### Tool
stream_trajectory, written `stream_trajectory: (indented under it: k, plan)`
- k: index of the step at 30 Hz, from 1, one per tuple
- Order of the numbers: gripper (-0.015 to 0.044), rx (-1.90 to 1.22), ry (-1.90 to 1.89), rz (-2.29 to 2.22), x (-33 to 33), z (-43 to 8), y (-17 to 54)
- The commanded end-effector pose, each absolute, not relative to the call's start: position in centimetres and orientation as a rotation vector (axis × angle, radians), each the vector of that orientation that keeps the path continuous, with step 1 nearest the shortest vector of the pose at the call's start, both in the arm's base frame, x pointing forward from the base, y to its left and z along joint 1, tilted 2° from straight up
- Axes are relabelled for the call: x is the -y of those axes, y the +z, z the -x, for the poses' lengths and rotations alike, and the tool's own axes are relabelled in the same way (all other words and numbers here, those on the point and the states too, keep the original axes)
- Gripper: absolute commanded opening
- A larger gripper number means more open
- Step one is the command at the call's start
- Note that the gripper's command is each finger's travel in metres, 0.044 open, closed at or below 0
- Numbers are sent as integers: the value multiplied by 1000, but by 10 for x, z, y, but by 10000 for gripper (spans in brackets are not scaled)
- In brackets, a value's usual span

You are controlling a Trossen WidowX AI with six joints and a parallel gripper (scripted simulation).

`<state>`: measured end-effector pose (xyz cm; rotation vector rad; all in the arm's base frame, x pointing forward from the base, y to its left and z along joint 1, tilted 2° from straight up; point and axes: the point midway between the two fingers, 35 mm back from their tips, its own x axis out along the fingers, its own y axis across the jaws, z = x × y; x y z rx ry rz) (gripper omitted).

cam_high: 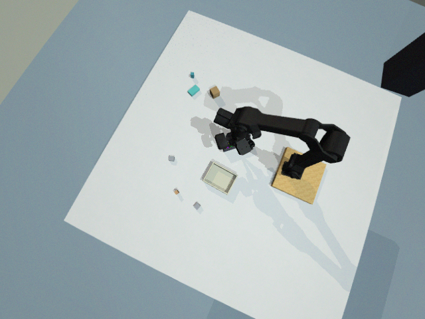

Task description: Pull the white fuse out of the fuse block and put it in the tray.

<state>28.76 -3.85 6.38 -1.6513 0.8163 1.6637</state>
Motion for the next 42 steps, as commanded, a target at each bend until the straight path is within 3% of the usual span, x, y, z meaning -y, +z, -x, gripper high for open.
stream_trajectory:
  k: [1,42]
  plan:
    - [0,-815,1661,1655,39,-288,67]
    - [0,-817,1661,1657,39,-288,88]
